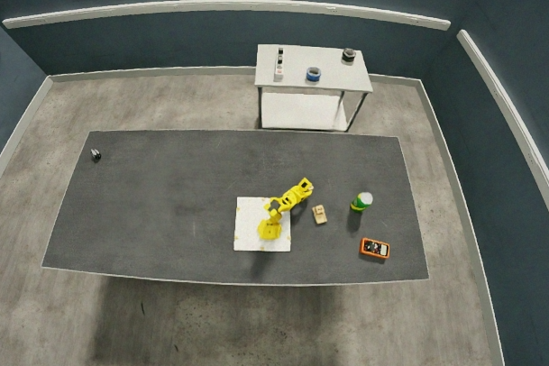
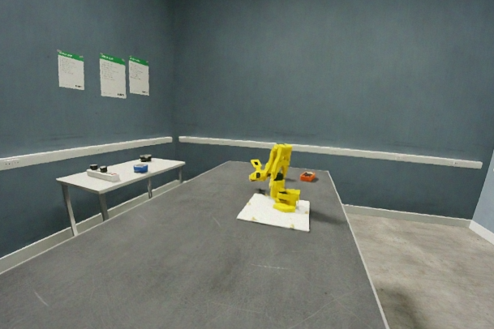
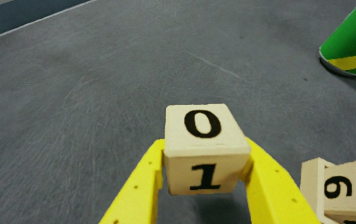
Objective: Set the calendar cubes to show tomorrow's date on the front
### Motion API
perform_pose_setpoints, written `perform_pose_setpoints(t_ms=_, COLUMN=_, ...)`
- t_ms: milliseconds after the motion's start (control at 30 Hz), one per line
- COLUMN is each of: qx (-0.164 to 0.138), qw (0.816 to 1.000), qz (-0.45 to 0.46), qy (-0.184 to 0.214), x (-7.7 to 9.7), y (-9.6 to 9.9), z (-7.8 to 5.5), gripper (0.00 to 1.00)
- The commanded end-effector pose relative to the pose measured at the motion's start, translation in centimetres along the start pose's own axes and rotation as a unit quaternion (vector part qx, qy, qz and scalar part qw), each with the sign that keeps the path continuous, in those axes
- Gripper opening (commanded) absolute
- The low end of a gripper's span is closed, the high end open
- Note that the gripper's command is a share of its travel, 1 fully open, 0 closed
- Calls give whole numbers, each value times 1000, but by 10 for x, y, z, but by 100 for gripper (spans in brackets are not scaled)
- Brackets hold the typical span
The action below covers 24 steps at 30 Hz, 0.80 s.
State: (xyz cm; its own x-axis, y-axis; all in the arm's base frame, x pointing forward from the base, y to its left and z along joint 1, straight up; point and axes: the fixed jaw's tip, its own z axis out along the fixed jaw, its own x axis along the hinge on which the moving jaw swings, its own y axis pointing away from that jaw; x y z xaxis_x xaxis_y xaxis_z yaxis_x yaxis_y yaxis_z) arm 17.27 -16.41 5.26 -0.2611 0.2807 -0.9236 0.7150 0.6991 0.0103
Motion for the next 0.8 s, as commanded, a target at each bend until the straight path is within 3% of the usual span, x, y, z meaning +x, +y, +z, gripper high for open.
perform_pose_setpoints(t_ms=0, qx=3, qw=1000, qz=-3, qy=5, x=3, y=-1, z=-1, gripper=0)
perform_pose_setpoints(t_ms=767, qx=3, qw=1000, qz=-3, qy=5, x=10, y=-1, z=1, gripper=0)
